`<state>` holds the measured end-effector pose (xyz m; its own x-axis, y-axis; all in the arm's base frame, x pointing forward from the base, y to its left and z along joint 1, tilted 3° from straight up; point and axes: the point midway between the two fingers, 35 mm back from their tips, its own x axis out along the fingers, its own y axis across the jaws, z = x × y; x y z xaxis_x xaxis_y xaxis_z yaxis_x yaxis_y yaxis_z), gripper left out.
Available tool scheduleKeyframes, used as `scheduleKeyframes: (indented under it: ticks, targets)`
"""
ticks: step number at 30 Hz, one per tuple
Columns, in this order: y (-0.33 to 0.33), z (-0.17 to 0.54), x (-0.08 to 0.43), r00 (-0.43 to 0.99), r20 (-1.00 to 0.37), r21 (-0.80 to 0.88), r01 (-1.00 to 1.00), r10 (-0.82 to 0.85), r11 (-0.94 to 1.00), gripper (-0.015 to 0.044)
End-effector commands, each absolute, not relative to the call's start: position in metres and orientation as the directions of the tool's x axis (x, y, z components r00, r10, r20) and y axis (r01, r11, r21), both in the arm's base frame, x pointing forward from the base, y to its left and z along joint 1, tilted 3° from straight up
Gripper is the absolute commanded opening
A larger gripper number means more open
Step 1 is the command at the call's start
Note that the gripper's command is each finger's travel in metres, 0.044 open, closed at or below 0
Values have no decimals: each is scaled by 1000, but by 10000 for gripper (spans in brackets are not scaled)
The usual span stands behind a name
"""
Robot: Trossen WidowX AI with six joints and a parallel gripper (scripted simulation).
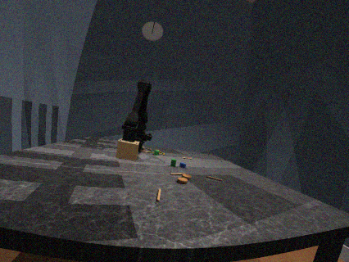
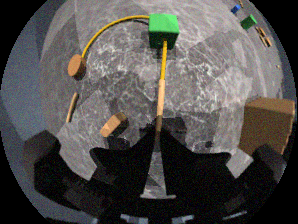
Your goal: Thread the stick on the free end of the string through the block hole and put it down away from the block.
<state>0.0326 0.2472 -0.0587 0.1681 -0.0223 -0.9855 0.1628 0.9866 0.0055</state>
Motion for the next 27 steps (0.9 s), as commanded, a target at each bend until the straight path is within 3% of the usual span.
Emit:
scheduleKeyframes:
  ticks: [1,7,15,20,25,27]
  targets:
    - [251,-60,29,156,-988,12,162,-14,987,0]
    - [251,-60,29,156,-988,12,162,-14,987,0]
    - [248,-49,32,168,-986,3,163,-25,987,210]
    - [243,20,29,165,-985,-15,161,-42,987,210]
    - [243,22,28,165,-985,-16,161,-43,987,210]
    - [247,21,29,164,-986,3,157,-23,988,263]
